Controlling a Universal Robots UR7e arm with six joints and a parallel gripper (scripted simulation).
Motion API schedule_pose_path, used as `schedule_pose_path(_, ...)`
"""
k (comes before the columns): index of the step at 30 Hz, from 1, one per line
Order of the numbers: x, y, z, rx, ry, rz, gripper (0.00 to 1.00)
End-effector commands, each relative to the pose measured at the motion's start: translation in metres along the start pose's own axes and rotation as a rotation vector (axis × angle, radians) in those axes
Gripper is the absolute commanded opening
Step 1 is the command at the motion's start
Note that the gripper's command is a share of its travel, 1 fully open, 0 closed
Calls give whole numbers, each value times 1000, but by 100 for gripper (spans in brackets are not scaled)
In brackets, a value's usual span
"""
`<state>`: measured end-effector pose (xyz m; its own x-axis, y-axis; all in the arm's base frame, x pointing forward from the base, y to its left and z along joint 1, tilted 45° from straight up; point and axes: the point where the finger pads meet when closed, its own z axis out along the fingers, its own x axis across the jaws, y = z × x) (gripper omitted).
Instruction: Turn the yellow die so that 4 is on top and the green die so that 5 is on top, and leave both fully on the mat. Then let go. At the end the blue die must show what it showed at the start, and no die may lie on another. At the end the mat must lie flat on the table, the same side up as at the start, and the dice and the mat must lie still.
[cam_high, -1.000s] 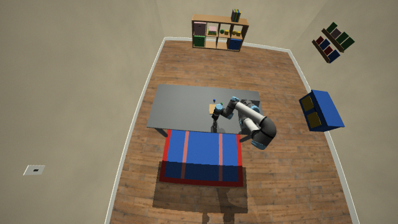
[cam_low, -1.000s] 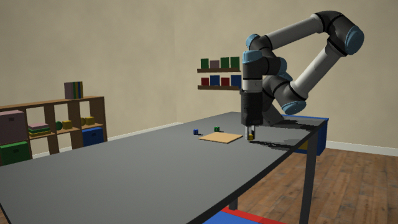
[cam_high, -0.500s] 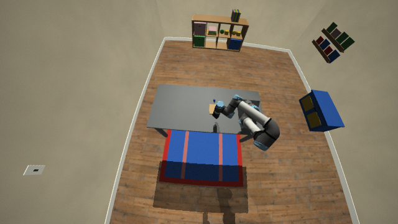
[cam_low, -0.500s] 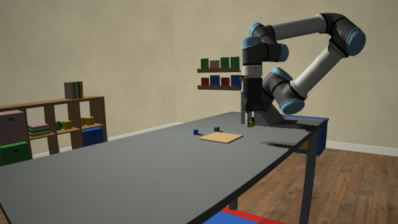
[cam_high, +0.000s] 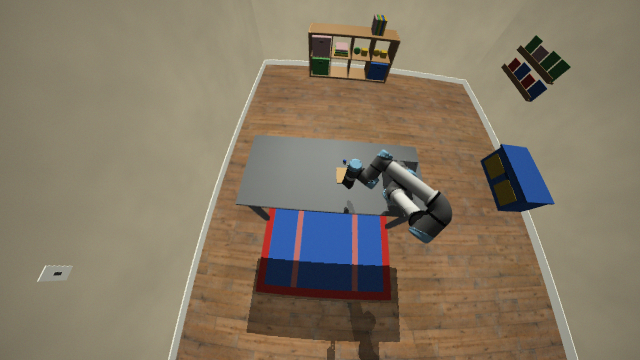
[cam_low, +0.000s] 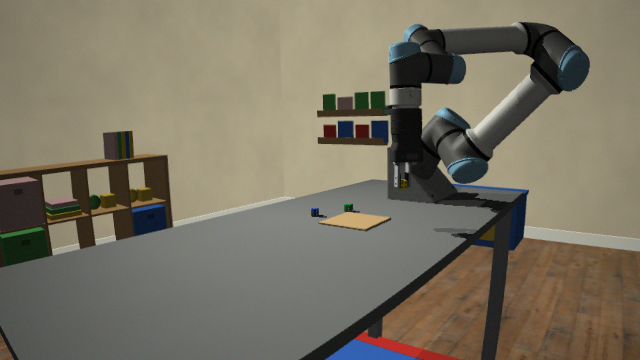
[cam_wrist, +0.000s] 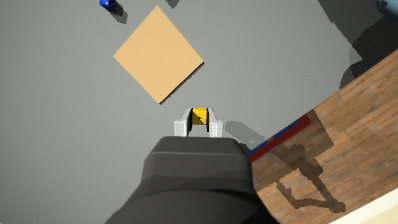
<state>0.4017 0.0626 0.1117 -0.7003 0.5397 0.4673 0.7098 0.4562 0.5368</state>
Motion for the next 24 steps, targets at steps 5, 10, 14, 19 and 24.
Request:
schedule_pose_path(5,0,0,-1,0,0,0,40)
schedule_pose_path(10,0,2,3,0,0,-16,40)
schedule_pose_path(14,1,6,8,0,0,-40,40)
schedule_pose_path(19,1,6,8,-4,0,-40,40)
schedule_pose_path(24,1,6,8,-20,0,-40,40)
